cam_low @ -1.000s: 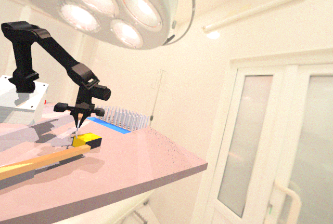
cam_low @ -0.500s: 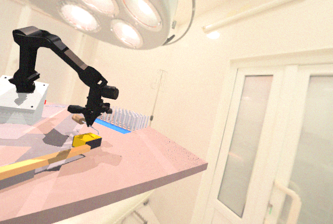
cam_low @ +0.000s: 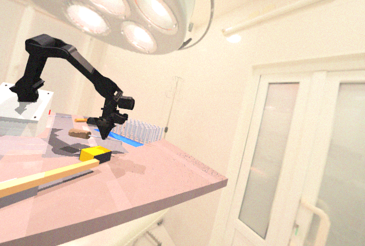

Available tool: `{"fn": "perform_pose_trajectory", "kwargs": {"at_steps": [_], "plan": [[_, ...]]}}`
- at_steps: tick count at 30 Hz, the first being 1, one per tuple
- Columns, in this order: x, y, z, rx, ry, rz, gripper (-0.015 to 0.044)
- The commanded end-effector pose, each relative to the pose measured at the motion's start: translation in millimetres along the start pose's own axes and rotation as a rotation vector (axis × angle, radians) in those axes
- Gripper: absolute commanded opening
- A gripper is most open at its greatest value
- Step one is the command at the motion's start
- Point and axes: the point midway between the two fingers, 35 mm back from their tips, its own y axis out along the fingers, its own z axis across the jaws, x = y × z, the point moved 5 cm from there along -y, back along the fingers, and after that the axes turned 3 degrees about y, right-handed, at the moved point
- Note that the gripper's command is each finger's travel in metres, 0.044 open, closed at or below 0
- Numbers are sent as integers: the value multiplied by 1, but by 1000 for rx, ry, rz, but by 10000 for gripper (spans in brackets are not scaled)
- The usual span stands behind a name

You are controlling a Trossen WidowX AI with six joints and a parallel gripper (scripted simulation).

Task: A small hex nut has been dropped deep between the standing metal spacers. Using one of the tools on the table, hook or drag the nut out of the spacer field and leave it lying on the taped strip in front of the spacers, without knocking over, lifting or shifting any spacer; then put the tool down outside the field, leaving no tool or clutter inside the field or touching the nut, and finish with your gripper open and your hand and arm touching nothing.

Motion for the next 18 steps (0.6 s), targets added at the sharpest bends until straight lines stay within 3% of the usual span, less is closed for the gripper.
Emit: {"fn": "perform_pose_trajectory", "kwargs": {"at_steps": [1,18], "plan": [[3,-2,8,-19,-119,-19,0],[5,0,42,-126,-683,-43,0]]}}
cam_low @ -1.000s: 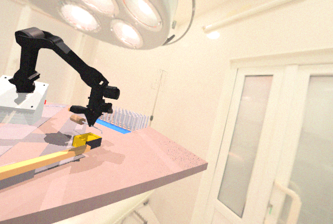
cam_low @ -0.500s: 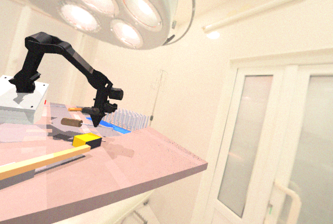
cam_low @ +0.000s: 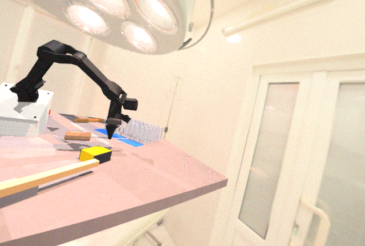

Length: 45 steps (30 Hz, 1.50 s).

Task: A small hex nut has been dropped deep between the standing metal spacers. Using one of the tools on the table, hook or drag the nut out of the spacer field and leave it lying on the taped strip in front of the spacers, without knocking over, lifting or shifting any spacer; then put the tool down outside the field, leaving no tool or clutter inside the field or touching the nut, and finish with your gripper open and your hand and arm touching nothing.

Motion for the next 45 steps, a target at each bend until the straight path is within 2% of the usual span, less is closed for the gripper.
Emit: {"fn": "perform_pose_trajectory", "kwargs": {"at_steps": [1,11,45], "plan": [[6,-3,5,-27,-111,-7,0],[7,1,7,-30,-131,-6,0],[3,54,19,-31,-121,-1,0]]}}
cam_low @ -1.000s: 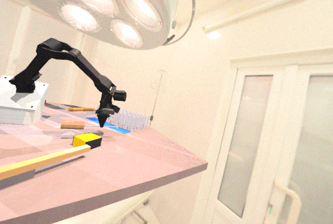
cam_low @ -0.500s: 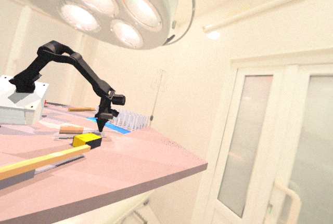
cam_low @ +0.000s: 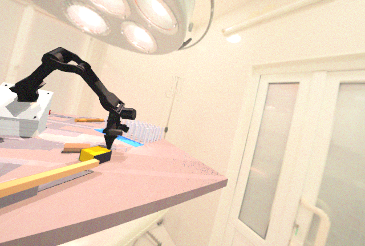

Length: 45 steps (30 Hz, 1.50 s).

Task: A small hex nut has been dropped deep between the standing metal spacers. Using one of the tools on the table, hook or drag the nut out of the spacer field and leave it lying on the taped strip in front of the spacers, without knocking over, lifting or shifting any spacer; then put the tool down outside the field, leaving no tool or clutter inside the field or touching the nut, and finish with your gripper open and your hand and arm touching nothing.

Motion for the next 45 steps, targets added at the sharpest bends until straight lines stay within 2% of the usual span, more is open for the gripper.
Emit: {"fn": "perform_pose_trajectory", "kwargs": {"at_steps": [1,45], "plan": [[0,5,2,1,-4,0,0],[-3,7,7,-83,-5,-44,0]]}}
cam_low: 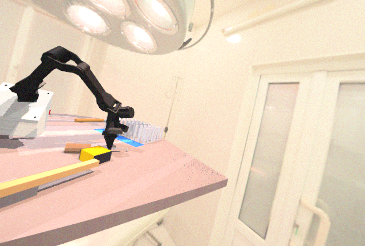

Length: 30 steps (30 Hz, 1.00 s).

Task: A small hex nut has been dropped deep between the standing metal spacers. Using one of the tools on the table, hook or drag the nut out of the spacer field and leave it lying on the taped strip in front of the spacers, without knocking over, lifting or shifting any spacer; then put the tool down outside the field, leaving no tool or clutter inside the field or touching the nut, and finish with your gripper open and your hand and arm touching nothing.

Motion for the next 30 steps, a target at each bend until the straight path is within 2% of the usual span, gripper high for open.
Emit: {"fn": "perform_pose_trajectory", "kwargs": {"at_steps": [1,30], "plan": [[-3,5,1,1,0,1,0],[-4,5,3,-47,-4,-26,0]]}}
